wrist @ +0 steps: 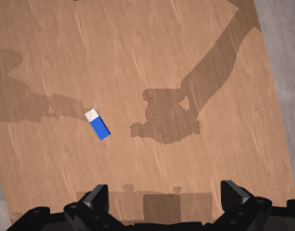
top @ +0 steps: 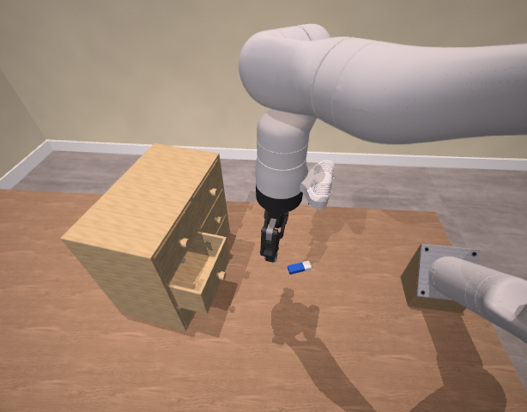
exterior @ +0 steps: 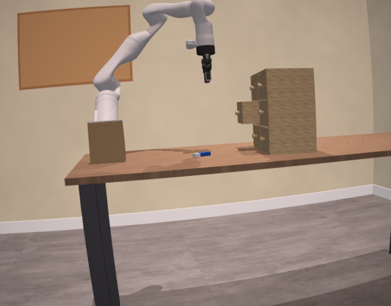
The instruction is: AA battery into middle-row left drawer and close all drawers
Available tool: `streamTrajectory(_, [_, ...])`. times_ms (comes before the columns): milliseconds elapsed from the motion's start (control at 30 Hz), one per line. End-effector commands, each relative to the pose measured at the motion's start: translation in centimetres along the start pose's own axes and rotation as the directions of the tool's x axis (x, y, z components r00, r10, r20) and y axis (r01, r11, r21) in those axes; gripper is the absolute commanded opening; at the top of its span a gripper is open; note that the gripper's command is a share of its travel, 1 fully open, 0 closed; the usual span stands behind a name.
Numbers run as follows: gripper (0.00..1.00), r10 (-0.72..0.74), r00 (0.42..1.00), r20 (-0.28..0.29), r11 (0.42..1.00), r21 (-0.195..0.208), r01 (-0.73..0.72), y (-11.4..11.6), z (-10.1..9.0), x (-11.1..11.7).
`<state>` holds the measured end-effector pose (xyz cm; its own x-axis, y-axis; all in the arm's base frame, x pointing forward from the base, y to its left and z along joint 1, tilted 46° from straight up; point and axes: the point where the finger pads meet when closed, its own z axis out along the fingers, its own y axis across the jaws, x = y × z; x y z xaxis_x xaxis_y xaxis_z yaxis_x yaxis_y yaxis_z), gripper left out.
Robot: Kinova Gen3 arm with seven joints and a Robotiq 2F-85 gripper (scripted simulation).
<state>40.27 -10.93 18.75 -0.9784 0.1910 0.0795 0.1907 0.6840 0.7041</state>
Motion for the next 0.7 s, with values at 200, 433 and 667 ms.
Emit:
streamTrajectory(200, [1.00, 0.007, 1.000, -0.009, 1.000, 0.001, -0.007, 0.1, 0.0, 0.2])
streamTrajectory(433, [1.00, 0.010, 1.000, -0.014, 1.000, -0.001, -0.010, 1.8, -0.1, 6.7])
streamTrajectory(667, [1.00, 0.010, 1.000, -0.014, 1.000, -0.002, -0.010, 2.5, 0.1, 9.4])
